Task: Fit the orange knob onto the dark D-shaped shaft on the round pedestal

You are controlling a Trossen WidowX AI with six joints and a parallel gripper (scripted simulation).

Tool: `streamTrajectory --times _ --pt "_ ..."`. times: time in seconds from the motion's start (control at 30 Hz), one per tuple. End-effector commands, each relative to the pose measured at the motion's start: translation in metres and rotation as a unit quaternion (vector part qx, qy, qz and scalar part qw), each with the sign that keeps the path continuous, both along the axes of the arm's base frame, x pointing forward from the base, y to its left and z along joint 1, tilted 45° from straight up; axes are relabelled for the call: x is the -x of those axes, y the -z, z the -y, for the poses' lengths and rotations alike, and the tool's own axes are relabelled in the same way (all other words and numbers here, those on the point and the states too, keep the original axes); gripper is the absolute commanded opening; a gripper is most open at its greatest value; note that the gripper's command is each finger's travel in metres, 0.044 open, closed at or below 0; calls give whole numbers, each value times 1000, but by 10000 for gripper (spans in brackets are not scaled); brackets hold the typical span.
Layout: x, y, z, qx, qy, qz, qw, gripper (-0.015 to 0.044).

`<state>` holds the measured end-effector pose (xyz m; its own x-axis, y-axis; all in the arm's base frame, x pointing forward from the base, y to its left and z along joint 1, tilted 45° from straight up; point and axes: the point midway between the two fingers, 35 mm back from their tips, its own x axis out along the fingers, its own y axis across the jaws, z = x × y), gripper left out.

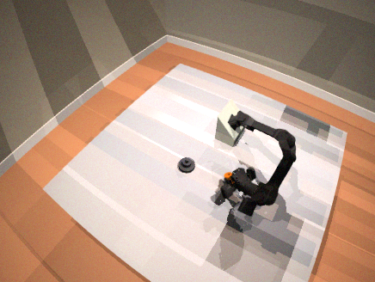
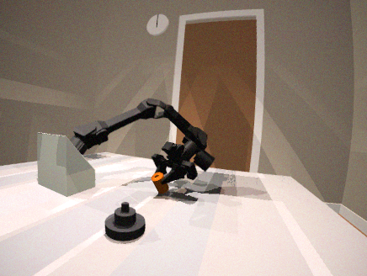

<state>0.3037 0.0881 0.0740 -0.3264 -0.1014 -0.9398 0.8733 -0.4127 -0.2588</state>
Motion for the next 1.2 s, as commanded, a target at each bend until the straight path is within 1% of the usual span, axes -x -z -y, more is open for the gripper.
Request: streamTrajectory --times 0.0,0.13,0.73,0.83,1.17 --pt "-4 -2 -3 38 -10 -14 999 180" --pt "-5 -5 -6 53 -15 -23 998 180" --pt "-8 -11 -10 51 -16 -10 999 180" --pt "-6 -8 -9 49 -17 -17 999 259" --pt "-6 -8 -9 49 -17 -17 999 260"
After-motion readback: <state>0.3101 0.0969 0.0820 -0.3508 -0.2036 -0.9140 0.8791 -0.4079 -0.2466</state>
